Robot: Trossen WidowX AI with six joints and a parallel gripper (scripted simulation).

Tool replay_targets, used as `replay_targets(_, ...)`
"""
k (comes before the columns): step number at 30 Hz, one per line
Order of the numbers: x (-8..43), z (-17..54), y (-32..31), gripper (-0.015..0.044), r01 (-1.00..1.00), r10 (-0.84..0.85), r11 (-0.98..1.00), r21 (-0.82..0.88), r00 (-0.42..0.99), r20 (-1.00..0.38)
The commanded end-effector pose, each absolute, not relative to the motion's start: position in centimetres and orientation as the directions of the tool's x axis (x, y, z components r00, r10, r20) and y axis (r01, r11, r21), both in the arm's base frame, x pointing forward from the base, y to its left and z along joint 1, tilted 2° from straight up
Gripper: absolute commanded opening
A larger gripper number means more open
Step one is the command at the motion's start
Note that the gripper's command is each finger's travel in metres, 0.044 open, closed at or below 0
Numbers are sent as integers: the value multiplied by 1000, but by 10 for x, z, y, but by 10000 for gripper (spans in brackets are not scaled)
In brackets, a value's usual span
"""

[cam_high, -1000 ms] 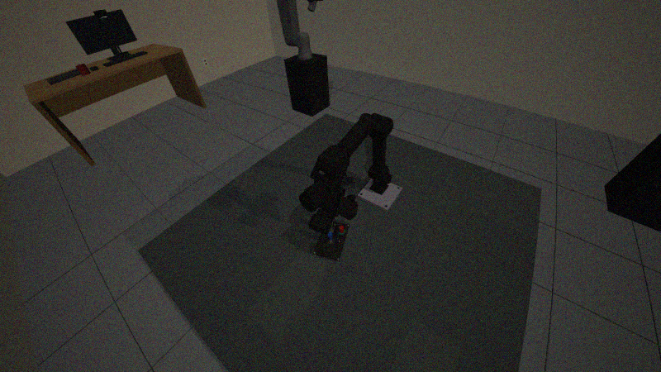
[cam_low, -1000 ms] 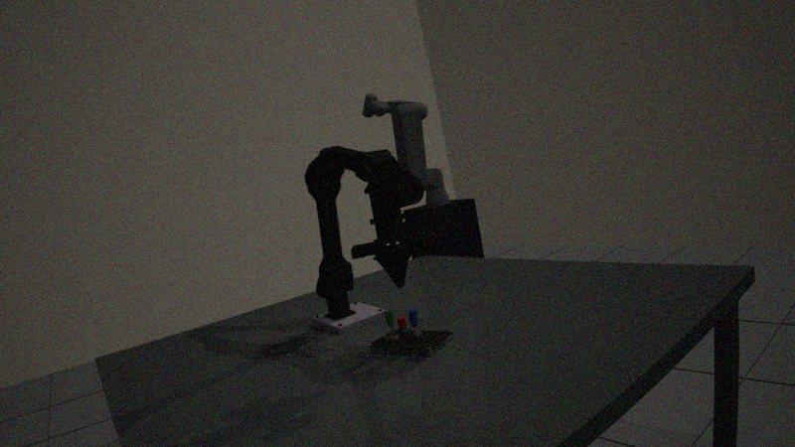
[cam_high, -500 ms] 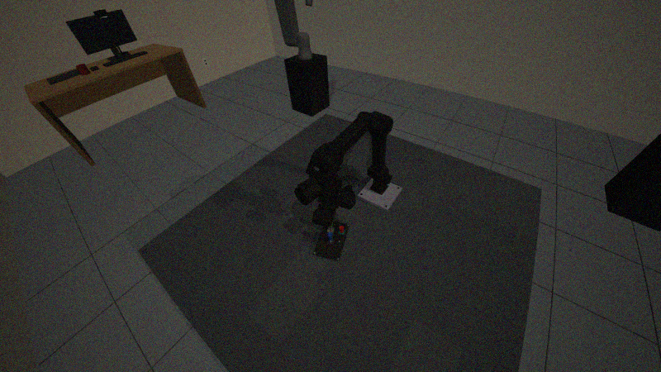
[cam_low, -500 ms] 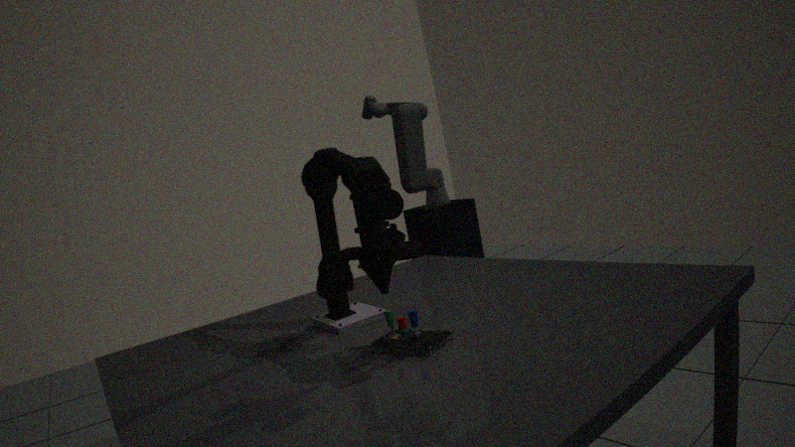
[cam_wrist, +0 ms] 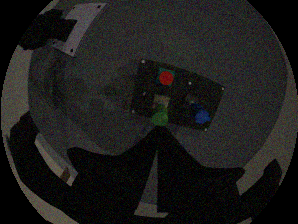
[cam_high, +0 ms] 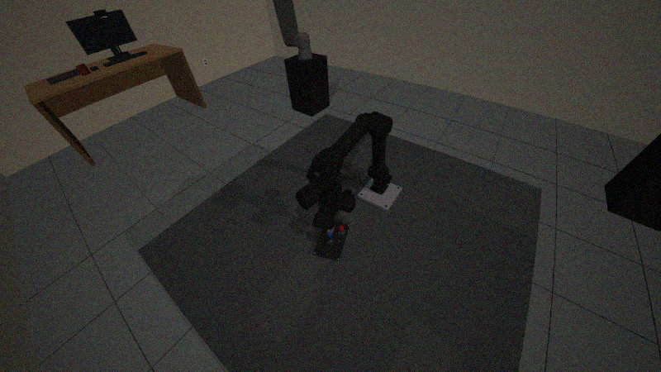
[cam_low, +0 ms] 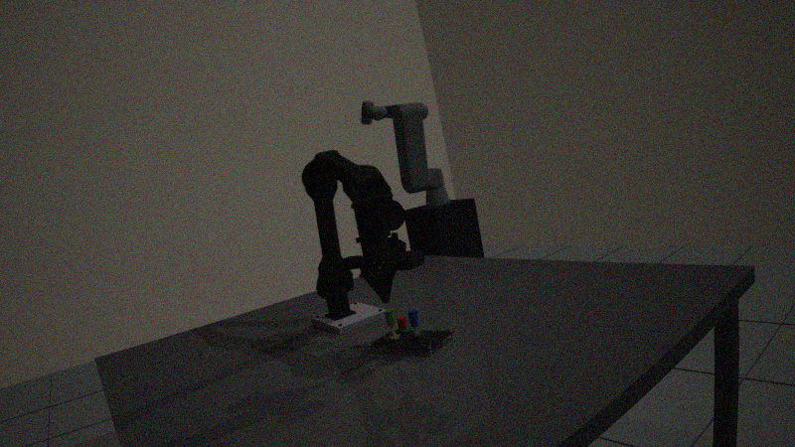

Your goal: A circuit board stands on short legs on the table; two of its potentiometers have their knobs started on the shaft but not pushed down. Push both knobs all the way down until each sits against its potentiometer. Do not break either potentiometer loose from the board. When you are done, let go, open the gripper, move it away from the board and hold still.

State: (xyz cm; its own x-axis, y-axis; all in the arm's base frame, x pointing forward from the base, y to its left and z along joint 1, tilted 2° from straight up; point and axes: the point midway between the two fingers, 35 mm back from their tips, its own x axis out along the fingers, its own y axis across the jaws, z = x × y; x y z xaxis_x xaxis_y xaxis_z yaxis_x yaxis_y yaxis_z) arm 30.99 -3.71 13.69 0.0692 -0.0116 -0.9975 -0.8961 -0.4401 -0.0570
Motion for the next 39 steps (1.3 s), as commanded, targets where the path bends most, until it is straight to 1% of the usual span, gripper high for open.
replay_targets(1,310,128,-36,0,-895,-6,-443,-57,66,-998)
replay_targets(39,310,118,-36,0,-895,-6,-443,-57,66,-998)
